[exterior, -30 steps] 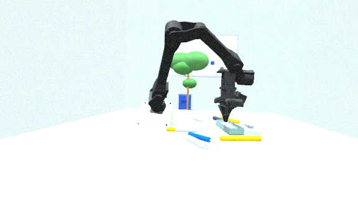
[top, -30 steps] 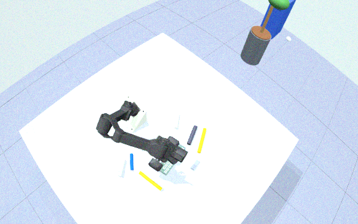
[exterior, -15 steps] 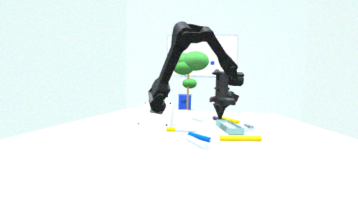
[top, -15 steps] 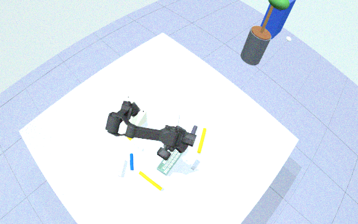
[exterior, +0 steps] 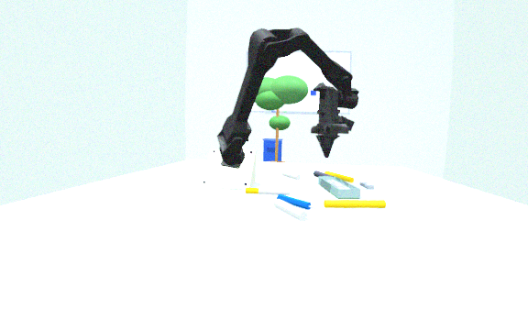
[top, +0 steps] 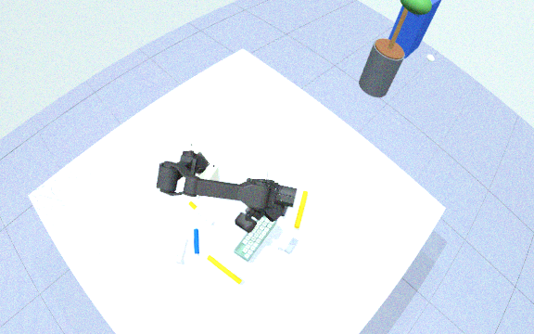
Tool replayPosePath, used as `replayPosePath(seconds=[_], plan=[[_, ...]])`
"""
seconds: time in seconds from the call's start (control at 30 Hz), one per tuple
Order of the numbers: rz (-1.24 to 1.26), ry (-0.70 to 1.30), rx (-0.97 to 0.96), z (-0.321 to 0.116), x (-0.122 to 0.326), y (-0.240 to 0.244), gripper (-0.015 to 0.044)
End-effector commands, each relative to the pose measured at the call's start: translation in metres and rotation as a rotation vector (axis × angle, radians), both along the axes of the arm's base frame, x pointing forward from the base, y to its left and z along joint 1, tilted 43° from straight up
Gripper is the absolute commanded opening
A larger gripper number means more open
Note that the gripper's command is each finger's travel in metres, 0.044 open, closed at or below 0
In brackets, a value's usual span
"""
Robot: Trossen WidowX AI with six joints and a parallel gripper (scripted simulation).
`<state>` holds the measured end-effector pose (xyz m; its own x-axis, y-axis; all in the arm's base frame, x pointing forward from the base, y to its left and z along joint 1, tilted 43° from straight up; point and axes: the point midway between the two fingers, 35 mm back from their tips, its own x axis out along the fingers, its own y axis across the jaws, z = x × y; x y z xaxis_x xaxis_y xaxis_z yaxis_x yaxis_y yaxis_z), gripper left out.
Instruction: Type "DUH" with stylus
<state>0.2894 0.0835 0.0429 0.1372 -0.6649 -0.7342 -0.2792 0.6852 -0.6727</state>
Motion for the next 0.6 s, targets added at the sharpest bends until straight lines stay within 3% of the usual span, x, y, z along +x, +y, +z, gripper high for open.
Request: replayPosePath(seconds=[0.0,0.13,0.27,0.4,0.57], plan=[[-0.011,0.005,-0.001,0.0023,-0.0008,0.0010,0.0000],[-0.011,0.005,-0.001,0.0014,0.0003,0.0000,0.0000],[-0.009,0.005,-0.004,0.0006,0.0001,-0.0008,0.0105],[-0.008,0.005,-0.004,0.0006,0.0001,-0.0008,0.0000],[-0.008,0.005,-0.004,0.0006,0.0001,-0.0008,0.0000]])
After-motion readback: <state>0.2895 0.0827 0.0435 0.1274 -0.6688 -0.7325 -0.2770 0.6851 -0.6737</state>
